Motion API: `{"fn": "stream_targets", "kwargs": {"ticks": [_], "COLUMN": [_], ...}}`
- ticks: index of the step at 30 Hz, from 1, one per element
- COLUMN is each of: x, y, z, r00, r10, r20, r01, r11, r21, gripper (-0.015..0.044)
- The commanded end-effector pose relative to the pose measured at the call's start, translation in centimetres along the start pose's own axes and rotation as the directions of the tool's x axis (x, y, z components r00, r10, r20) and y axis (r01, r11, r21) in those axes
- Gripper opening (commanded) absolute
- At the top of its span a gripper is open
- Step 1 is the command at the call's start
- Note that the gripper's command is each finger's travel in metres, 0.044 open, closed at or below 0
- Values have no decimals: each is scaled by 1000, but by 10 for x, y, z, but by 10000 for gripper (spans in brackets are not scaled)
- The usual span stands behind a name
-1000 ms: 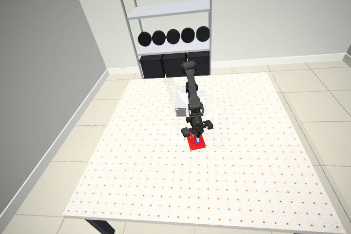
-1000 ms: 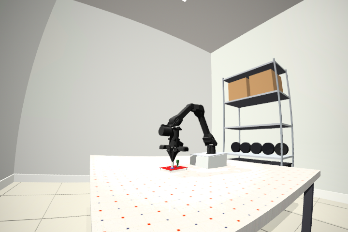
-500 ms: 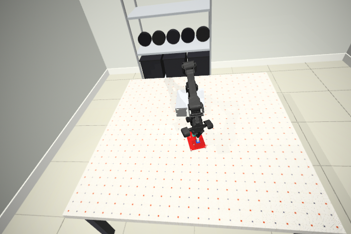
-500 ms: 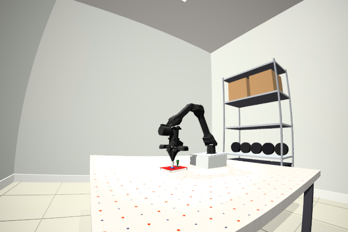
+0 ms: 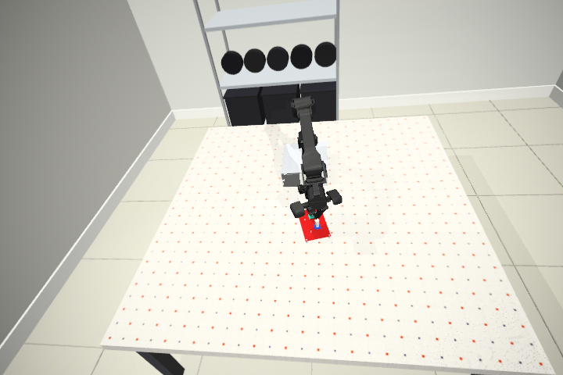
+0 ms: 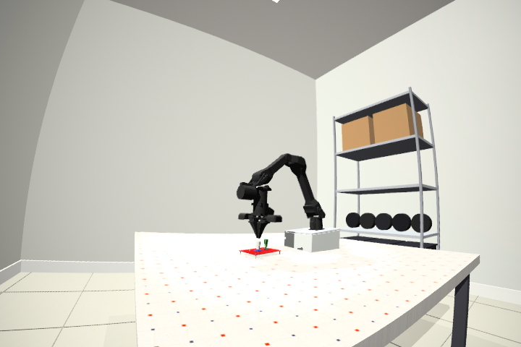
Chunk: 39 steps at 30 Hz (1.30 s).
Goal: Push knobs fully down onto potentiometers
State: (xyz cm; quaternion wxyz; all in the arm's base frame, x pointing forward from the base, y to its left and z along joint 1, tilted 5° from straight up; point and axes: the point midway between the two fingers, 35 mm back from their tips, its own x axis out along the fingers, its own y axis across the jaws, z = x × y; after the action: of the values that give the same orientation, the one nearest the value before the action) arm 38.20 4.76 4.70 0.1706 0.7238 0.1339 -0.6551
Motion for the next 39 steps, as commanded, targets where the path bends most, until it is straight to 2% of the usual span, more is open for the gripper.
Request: {"fn": "stream_targets", "kwargs": {"ticks": [1,7,14,20,39], "x": [1,-2,-28,-27,-27], "y": [0,-2,-23,-42,-43], "z": [0,8,91,158,160], "r00": [1000,1000,1000,1000,1000], "r10": [-1,-1,0,0,0], "r20": [2,3,9,14,14], "r01": [1,1,0,0,0], "r11": [1000,1000,1000,1000,1000], "r21": [0,0,0,0,0], "gripper": [105,263,440,440,440]}}
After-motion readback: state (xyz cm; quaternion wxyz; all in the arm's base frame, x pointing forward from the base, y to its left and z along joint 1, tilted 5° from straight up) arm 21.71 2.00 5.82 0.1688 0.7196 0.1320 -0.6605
